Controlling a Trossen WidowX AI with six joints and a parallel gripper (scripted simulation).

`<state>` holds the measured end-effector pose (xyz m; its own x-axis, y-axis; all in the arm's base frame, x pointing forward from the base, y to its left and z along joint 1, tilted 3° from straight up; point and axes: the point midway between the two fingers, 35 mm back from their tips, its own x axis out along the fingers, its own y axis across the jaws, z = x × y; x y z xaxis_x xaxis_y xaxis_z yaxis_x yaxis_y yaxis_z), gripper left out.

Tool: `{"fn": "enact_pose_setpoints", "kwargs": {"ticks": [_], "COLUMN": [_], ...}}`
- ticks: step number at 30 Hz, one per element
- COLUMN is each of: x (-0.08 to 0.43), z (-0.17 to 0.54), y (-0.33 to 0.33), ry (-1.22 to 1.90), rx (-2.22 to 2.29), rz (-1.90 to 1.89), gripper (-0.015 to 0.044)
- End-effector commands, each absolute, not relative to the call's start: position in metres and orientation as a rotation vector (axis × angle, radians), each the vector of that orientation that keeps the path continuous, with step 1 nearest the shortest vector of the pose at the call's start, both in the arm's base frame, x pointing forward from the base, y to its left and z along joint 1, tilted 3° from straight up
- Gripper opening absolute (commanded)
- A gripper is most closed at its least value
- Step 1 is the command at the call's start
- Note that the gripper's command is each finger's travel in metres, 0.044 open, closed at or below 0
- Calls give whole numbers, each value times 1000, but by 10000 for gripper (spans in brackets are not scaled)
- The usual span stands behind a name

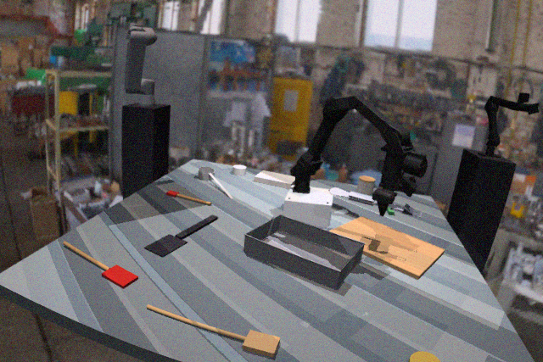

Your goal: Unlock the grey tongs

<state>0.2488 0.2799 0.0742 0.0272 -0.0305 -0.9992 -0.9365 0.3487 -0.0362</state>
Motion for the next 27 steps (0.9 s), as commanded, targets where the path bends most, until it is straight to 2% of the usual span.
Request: {"fn": "enact_pose_setpoints", "kwargs": {"ticks": [1, 10, 27], "x": [237, 211, 211], "z": [76, 74, 77], "y": [297, 326, 329], "ry": [1379, 1435, 1375], "rx": [-890, -740, -713], "rz": [836, 694, 712], "gripper": [-150, -150, -150]}}
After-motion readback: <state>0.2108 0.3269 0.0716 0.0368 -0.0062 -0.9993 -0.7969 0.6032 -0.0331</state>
